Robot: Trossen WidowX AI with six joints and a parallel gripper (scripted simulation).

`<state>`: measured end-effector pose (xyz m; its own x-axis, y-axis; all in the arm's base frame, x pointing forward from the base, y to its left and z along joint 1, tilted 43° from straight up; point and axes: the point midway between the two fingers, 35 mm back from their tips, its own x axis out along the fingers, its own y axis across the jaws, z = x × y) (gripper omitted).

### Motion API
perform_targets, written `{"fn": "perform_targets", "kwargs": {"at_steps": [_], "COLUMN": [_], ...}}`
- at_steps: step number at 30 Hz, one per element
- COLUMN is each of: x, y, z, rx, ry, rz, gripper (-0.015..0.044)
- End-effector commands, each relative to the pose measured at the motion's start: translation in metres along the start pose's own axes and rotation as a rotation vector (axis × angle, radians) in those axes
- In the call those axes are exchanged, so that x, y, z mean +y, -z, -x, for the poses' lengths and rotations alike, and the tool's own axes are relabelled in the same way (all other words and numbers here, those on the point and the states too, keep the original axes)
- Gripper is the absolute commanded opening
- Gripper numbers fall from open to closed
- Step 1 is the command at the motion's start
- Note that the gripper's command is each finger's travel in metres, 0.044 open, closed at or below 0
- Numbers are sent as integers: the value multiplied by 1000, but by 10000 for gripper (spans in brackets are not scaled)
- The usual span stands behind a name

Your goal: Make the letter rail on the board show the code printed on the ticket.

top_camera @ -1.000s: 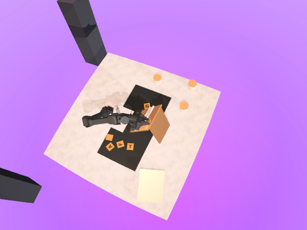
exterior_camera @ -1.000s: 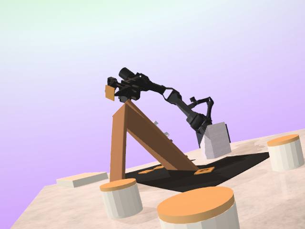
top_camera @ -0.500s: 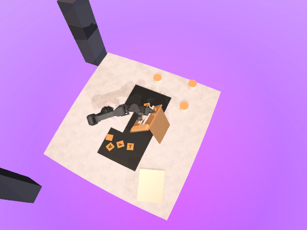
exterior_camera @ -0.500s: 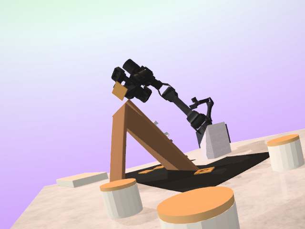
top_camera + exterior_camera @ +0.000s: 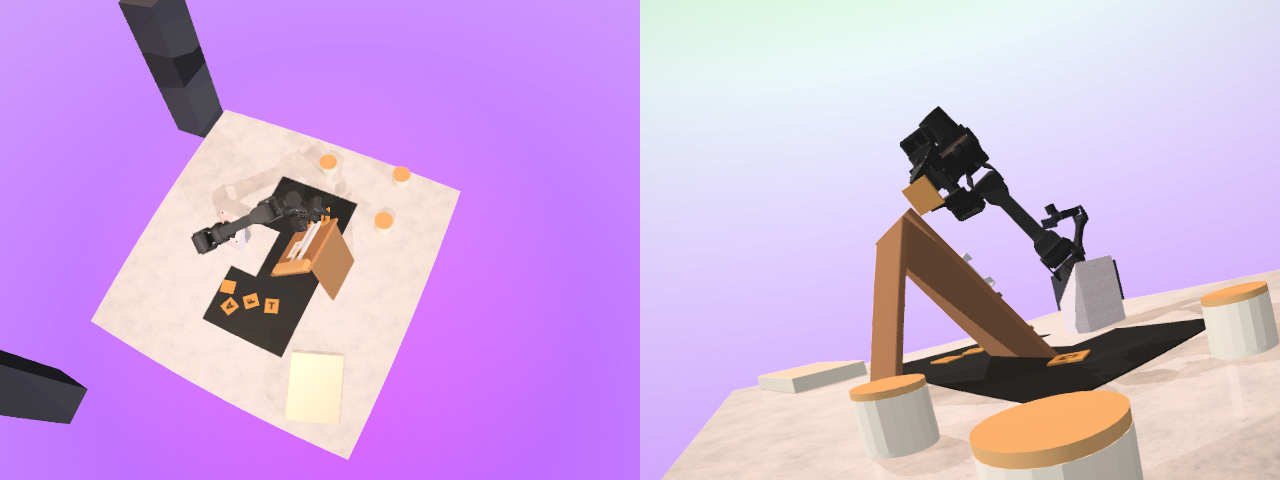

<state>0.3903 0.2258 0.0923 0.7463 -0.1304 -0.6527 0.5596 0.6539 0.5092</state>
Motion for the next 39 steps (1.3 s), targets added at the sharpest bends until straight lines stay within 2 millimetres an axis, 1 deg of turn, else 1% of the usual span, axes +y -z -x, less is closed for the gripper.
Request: {"fn": "perform_targets", "kwargs": {"at_steps": [1, 10, 20, 30, 39], "x": [-10, -32, -59, -88, -115], "y": [16, 54, 91, 125, 150], "z": [-8, -20, -29, -34, -35], "rx": [-23, -76, -140, -211, -285], "ry": [36, 103, 170, 232, 286], "rz": [114, 388, 702, 1022, 1312], "gripper": [0, 0, 0, 0, 0]}}
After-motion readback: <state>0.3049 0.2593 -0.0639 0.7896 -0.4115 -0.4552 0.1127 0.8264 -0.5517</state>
